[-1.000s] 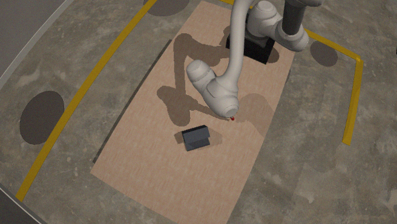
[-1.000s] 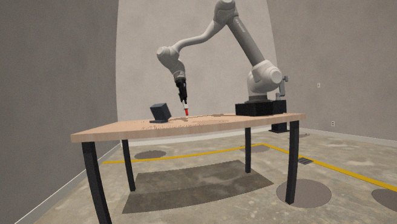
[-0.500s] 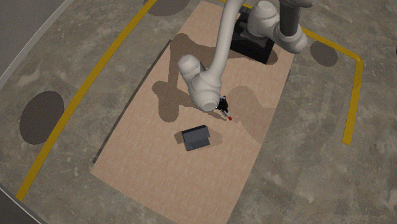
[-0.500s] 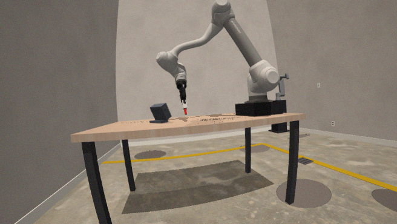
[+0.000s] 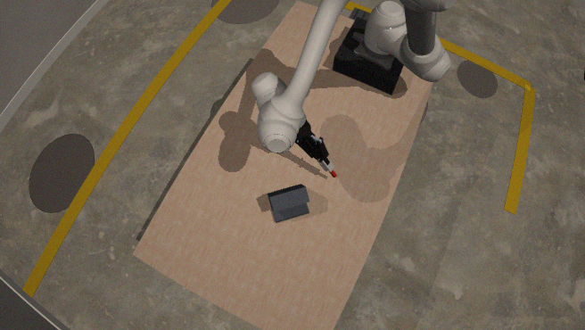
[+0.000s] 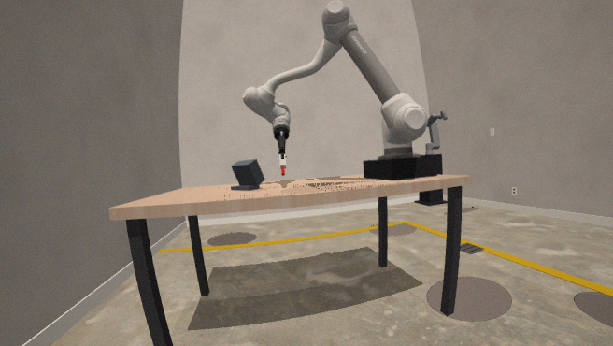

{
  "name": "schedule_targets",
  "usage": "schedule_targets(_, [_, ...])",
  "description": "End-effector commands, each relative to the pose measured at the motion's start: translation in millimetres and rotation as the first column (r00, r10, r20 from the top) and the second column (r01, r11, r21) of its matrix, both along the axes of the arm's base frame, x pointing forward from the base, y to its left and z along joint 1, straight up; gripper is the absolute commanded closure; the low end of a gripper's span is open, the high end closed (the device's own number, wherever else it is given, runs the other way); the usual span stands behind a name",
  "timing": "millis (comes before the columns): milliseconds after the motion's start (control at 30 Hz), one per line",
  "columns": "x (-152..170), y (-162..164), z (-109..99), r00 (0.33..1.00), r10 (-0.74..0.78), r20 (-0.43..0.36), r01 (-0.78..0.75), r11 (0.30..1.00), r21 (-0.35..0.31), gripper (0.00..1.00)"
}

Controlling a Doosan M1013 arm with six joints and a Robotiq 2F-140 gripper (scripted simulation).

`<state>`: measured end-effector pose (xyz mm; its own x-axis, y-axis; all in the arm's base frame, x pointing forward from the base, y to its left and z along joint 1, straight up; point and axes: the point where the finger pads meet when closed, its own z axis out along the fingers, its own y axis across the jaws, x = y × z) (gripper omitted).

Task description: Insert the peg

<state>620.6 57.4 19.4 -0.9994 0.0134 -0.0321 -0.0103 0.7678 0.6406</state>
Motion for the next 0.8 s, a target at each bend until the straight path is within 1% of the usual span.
schedule_targets(0, [0.3, -12.6, -1.0, 0.999, -0.043, -0.006, 0.043, 0.999, 0.025, 1.0])
schedule_targets(267, [7.6, -28.9, 3.3, 0.991, -0.131, -0.006, 0.131, 0.988, 0.087, 1.0])
schedule_targets(367, [8.6, -31.1, 3.9, 0.99, -0.142, -0.006, 0.142, 0.985, 0.095, 1.0])
schedule_targets(767, [20.9, -60.4, 11.7, 0.961, -0.276, -0.008, 0.273, 0.944, 0.184, 1.0])
